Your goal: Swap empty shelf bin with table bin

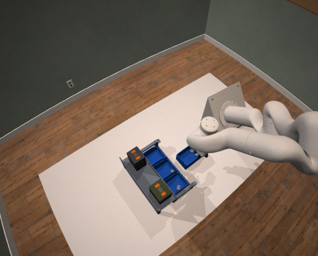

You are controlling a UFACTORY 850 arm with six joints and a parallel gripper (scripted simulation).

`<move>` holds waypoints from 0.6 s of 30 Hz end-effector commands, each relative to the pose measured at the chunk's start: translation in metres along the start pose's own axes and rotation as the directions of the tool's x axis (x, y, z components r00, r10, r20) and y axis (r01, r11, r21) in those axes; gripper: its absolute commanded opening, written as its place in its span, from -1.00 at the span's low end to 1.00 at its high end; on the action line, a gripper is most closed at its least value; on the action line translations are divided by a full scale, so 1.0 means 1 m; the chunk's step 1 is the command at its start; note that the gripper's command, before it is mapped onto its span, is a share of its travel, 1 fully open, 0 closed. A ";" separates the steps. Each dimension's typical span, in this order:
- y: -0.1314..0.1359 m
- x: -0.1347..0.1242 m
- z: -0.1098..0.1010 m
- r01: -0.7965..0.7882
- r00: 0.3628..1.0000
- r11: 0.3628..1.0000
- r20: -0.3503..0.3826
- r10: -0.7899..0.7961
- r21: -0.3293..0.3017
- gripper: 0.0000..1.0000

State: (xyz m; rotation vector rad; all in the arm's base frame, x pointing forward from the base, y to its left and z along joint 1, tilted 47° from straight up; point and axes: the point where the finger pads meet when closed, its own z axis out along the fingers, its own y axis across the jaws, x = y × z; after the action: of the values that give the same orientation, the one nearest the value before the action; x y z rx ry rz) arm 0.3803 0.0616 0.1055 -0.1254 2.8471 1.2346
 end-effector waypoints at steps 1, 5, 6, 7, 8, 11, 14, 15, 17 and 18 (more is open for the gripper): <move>0.000 -0.001 -0.002 0.000 1.000 1.000 0.001 0.000 0.001 -0.49; 0.000 -0.001 -0.003 0.000 1.000 1.000 0.001 0.000 0.001 -0.49; 0.000 -0.001 -0.003 0.000 1.000 1.000 0.001 0.000 0.001 -0.49; 0.000 -0.001 -0.003 0.000 1.000 1.000 0.001 0.000 0.001 -0.49; 0.000 -0.001 -0.003 0.000 1.000 1.000 0.001 0.000 0.001 -0.49; 0.000 -0.001 -0.003 0.000 1.000 1.000 0.001 0.000 0.001 -0.49; 0.000 -0.001 -0.003 0.000 1.000 1.000 0.001 0.000 0.001 -1.00; 0.000 -0.001 -0.003 0.000 1.000 1.000 0.001 0.000 0.001 -1.00; 0.000 -0.001 -0.003 0.000 1.000 1.000 0.001 0.000 0.001 -1.00; 0.000 -0.001 -0.003 0.000 1.000 1.000 0.001 0.000 0.001 -1.00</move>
State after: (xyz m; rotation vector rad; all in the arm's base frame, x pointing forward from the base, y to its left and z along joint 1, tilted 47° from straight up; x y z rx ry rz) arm 0.3803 0.0599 0.1071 -0.1255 2.8472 1.2346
